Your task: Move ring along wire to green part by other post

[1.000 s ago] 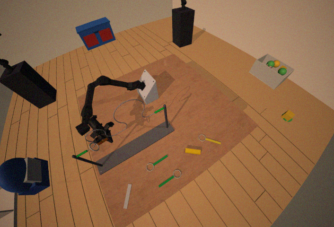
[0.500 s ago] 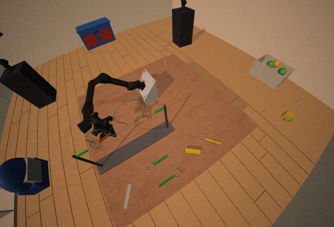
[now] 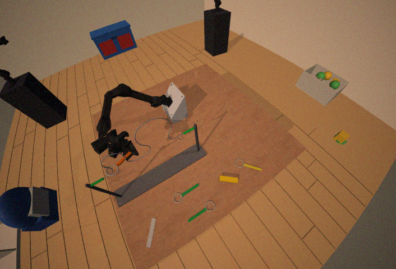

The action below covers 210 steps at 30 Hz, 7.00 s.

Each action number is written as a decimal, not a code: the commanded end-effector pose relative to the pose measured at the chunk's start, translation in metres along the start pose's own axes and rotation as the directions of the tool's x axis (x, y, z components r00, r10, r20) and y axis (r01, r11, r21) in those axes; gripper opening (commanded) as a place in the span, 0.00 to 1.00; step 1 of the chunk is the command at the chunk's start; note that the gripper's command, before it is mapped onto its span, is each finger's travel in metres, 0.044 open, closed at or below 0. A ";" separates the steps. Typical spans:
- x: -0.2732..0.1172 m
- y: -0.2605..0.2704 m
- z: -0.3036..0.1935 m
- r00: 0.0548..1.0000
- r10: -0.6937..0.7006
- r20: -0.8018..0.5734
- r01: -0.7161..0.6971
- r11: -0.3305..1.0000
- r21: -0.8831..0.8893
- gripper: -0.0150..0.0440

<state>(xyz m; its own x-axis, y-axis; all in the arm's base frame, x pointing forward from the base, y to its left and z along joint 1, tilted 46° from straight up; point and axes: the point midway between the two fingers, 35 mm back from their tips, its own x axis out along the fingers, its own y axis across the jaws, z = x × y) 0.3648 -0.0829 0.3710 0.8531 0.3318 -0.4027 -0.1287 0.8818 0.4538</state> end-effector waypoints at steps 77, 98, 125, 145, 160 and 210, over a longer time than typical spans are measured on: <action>-0.013 0.087 0.024 0.983 0.183 0.033 -0.184 0.933 0.311 0.00; -0.012 0.061 0.020 1.000 -0.019 -0.005 0.019 0.999 -0.045 0.00; -0.018 0.026 0.031 0.957 -0.283 0.061 0.275 0.821 -0.500 0.00; -0.028 0.007 0.048 0.884 -0.428 0.187 0.411 0.523 -0.747 0.00; -0.038 -0.001 0.065 0.815 -0.490 0.309 0.466 0.238 -0.852 0.00; -0.069 0.017 0.121 0.592 -0.374 0.714 0.315 -0.708 -0.632 0.00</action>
<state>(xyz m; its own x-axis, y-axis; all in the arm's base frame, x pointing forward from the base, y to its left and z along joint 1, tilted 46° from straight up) 0.3661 -0.1333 0.5009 0.9137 -0.3821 0.1383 0.0368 -0.2612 -0.9646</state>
